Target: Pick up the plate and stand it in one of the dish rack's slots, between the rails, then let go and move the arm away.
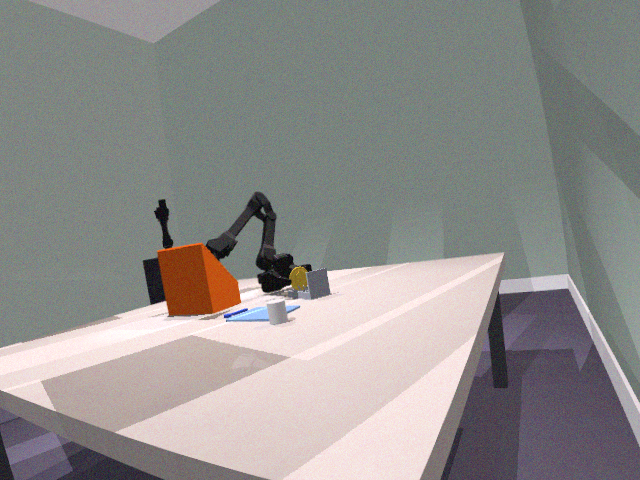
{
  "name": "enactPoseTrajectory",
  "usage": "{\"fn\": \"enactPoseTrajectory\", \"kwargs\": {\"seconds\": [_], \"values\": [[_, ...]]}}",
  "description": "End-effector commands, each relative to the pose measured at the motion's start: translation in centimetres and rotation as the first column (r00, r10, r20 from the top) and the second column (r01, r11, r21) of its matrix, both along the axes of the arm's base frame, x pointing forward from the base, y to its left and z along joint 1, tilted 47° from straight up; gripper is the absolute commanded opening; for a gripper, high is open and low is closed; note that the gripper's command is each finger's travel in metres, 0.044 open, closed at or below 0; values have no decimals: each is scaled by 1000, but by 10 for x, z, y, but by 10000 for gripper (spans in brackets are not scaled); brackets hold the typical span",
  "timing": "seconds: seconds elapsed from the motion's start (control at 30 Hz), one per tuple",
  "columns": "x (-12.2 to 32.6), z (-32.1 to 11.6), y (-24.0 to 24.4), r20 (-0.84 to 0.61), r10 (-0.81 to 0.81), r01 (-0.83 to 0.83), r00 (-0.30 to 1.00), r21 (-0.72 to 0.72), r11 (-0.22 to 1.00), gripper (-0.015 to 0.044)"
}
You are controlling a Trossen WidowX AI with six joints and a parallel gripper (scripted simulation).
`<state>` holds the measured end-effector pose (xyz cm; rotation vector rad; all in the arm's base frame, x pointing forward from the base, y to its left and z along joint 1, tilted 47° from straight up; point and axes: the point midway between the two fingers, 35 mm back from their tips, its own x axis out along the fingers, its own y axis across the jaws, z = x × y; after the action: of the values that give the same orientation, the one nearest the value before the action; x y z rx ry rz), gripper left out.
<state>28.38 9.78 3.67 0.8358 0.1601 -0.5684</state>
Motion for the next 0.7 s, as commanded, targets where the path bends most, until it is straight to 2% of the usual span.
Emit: {"fn": "enactPoseTrajectory", "kwargs": {"seconds": [0.0,0.2,0.43,0.67], "values": [[0,0,0,0,0,0,1000,0,1000,236],[0,0,0,0,0,0,1000,0,1000,394],[0,1,-1,0,0,0,1000,0,1000,400],[1,42,-39,-4,-13,13,1000,9,1000,400]]}}
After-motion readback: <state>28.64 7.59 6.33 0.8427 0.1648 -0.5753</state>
